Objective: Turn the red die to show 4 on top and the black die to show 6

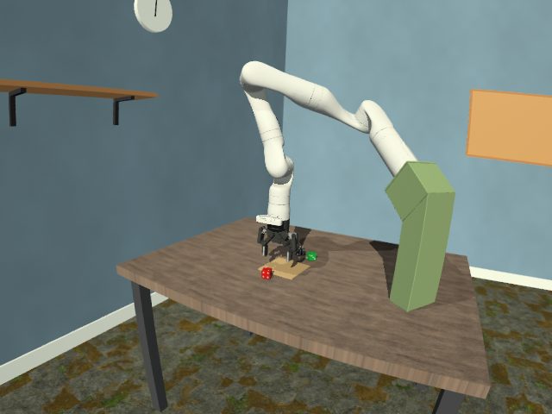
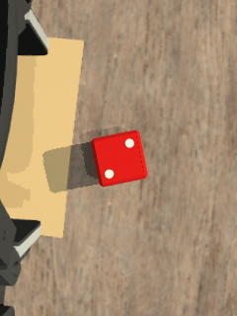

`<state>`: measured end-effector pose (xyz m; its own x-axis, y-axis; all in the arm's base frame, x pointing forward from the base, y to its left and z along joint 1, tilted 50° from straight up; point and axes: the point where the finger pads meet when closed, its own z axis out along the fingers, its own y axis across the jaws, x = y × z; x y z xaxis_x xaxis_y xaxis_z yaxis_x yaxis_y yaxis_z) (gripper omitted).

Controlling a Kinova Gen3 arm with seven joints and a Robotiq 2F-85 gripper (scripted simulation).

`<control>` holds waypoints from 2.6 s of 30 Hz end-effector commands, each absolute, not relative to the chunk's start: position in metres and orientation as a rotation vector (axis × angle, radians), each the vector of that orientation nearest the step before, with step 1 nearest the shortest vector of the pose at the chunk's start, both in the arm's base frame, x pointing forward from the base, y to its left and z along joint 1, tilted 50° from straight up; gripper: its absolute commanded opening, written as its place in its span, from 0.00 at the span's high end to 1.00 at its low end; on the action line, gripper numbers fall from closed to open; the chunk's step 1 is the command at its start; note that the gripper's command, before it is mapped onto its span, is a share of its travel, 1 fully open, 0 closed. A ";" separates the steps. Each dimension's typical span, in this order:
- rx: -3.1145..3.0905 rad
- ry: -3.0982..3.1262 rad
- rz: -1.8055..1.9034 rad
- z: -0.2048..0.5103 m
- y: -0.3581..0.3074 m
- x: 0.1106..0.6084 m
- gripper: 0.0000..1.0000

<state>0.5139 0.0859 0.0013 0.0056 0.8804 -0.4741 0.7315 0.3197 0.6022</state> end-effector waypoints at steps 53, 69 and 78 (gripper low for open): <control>1.219 1.916 0.108 0.043 0.164 0.456 0.00; 1.219 1.916 0.108 0.043 0.164 0.456 0.00; 1.228 1.915 0.103 0.014 0.149 0.486 0.00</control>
<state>0.4785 0.1654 0.0182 -0.1913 0.7810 -0.5946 0.6975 0.5343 0.4774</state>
